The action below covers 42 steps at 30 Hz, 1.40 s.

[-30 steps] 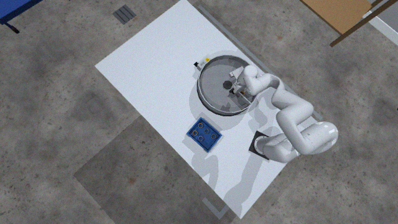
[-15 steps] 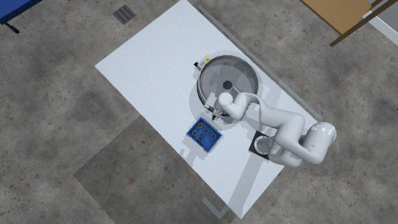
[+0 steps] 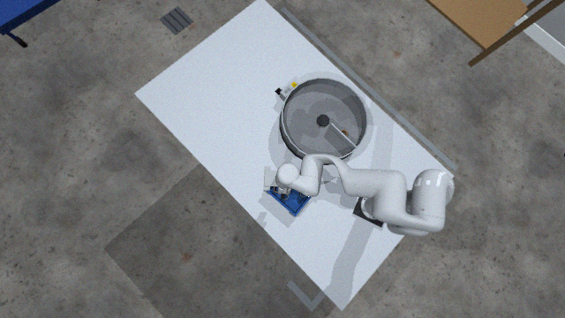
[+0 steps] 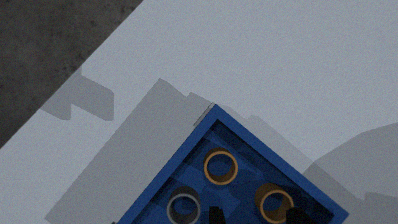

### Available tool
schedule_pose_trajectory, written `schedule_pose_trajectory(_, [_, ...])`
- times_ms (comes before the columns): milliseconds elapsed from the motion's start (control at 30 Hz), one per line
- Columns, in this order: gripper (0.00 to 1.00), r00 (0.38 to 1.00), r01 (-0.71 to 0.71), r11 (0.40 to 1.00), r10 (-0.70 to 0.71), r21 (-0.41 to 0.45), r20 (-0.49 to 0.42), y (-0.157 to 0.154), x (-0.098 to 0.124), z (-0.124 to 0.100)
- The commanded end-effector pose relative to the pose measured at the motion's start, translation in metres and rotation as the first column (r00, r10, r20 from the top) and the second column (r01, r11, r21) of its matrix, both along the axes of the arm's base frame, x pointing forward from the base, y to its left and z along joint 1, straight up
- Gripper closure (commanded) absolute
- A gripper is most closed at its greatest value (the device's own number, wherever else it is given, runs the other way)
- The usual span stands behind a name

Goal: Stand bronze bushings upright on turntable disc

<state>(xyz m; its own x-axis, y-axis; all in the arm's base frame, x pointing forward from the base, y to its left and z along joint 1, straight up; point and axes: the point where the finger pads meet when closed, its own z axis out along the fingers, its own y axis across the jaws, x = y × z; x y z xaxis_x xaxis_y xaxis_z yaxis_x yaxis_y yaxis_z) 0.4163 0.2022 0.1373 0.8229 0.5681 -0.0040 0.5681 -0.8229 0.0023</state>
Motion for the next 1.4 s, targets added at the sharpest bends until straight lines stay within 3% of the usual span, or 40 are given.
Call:
schedule_pose_trajectory(0, [0.59,1.0,-0.03,1.0,0.03,0.001,0.003,0.0117,0.0028,0.0015])
schedule_pose_trajectory(1367, [0.59,0.999,-0.033,0.999,0.033,0.001,0.002,0.0134,0.0032,-0.0055])
